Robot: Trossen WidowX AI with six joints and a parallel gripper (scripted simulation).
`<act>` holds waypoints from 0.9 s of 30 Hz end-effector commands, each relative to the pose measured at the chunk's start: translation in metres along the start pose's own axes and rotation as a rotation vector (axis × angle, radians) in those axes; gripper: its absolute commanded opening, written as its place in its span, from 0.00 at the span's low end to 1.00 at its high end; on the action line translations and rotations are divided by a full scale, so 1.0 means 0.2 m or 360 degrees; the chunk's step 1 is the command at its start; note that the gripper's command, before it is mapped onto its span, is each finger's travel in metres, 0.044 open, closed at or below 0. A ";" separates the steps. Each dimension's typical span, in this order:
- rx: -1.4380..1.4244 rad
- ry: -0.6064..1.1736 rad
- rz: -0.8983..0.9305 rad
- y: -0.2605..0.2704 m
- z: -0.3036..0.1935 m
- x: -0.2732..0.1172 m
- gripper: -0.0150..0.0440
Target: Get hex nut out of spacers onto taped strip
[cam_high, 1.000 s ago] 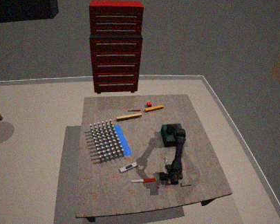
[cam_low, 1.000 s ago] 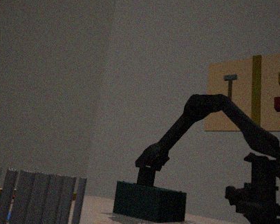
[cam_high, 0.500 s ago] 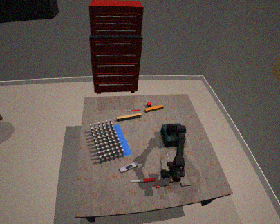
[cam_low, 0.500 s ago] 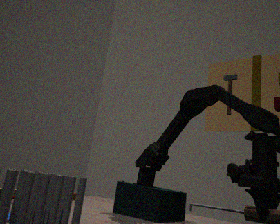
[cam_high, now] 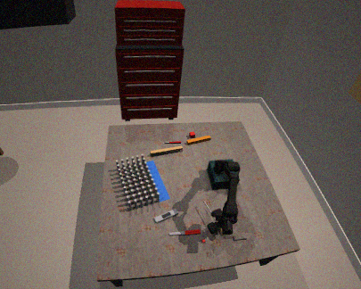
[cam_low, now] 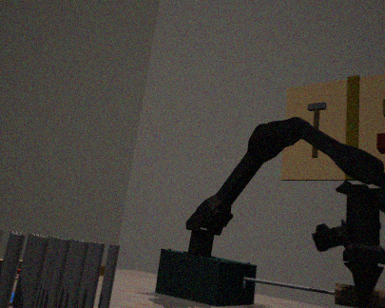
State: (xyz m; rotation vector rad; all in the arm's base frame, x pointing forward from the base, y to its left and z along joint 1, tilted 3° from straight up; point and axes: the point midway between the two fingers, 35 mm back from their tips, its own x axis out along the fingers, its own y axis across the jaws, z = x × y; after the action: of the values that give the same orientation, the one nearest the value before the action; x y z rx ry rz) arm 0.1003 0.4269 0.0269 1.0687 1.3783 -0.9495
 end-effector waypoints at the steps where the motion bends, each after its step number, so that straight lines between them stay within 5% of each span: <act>1: -0.0223 0.0004 -0.0003 0.00 0.00 0.00 0.25; 15: -0.0991 0.0010 -0.0003 0.01 -0.01 0.02 0.25; 27: -0.1025 0.0010 -0.0003 0.01 -0.01 0.05 0.25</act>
State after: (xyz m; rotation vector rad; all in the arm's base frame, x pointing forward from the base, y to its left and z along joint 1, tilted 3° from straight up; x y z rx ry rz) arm 0.1013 0.4295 0.0214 0.5843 1.5376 -0.4461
